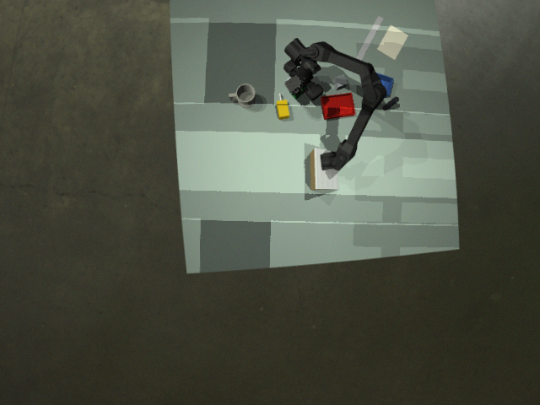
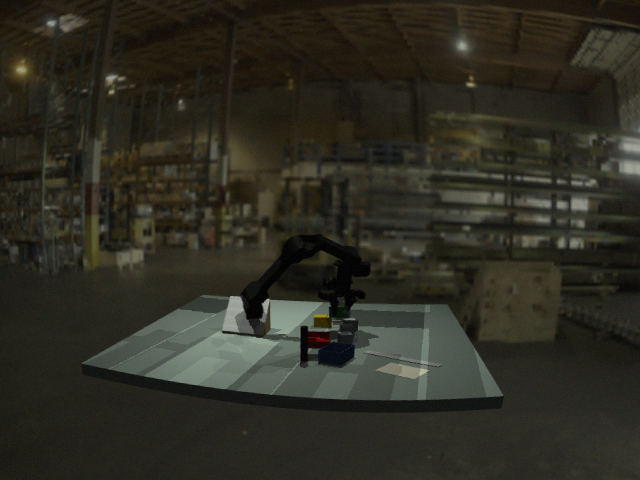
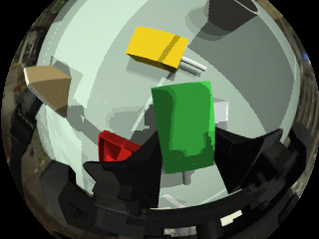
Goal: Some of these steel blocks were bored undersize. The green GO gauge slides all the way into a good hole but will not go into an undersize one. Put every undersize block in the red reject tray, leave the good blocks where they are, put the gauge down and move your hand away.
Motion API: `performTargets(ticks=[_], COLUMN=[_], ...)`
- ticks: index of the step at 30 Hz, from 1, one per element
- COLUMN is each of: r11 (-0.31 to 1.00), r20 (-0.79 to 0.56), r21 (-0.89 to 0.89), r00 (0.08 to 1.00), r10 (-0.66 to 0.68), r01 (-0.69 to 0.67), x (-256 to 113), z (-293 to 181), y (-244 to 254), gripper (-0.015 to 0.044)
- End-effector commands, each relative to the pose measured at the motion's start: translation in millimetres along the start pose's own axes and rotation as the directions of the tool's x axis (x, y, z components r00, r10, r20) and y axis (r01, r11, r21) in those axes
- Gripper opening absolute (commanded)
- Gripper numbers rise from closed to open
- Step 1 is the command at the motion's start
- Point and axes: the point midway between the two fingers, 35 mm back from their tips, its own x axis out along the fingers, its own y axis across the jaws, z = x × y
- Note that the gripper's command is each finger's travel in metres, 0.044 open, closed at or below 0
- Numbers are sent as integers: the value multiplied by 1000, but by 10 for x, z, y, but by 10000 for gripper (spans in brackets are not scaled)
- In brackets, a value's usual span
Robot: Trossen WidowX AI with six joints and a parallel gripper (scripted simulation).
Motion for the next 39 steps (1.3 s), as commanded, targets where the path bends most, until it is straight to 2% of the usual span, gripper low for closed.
performTargets(ticks=[1, 5, 9, 14, 16, 34, 39], r11=[870, 641, 333, -103, -217, -231, -236], r20=[-32, -57, -89, -136, -149, -151, -153], r21=[480, 752, 929, 989, 972, 969, 968], r00=[993, 984, 971, 951, 945, 944, 944], r10=[-111, -170, -223, -279, -293, -294, -294], r01=[113, 154, 161, 111, 87, 83, 83], x=[-109, -151, -200, -272, -292, -295, -137], z=[-251, -424, -609, -856, -924, -932, -922], y=[-259, -406, -536, -676, -709, -713, -717], gripper=[0, 0, 0, 0, 0, 0, 0])
